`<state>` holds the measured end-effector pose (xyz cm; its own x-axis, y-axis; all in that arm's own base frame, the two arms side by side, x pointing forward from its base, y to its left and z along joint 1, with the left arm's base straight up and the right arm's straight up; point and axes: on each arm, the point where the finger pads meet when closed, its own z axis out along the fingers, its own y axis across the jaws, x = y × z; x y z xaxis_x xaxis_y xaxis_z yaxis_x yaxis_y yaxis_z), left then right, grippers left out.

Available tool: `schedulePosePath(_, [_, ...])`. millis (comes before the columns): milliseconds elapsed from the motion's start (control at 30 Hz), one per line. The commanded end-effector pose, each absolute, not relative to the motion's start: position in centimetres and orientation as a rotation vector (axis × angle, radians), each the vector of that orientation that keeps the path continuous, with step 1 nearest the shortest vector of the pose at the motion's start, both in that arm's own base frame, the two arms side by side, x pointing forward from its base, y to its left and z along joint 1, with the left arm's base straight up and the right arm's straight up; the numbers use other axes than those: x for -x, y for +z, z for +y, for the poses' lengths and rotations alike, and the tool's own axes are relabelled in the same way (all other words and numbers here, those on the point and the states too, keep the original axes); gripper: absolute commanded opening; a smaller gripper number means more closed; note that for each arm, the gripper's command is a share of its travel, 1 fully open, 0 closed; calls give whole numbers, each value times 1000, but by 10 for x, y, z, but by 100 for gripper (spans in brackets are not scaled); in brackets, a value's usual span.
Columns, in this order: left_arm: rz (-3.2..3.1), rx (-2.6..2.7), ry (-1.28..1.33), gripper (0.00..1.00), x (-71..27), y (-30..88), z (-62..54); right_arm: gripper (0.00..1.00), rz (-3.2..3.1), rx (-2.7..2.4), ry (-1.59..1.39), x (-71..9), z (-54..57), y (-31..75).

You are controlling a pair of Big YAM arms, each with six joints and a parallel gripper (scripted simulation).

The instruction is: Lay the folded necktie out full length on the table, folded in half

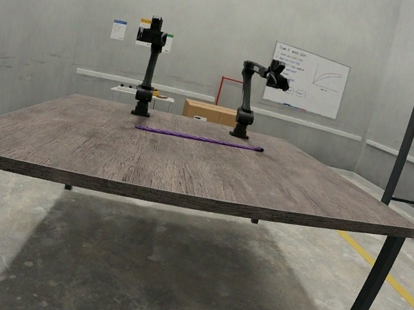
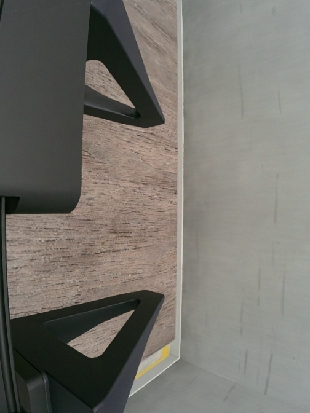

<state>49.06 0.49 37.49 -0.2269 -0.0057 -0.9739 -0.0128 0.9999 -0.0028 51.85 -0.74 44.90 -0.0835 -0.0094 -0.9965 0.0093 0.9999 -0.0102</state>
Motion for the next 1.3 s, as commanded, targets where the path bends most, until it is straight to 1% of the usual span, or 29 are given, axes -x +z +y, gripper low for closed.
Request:
schedulePosePath(0, [1778, 26, 11, 71, -481, 388, 8, 100, 1591, 0, 1, -521, 0, 481])
schedulePosePath(400, [1935, 50, 19, 59, -447, 311, 15, 100, 1591, 0, 1, -521, 0, 481])
schedulePosePath(467, [1935, 50, 19, 59, -447, 311, 15, 100, 1591, 0, 1, -521, 0, 481])
schedulePosePath(967, [2144, 84, 31, 43, -402, 207, 24, 100, 1591, 0, 1, -521, 0, 481])
schedulePosePath(1033, [2144, 84, 31, 43, -402, 207, 24, 100, 1591, 0, 1, -521, 0, 481])
schedulePosePath(1267, [2234, 99, 37, 35, -382, 162, 28, 100, 1591, 0, 1, -521, 0, 481])
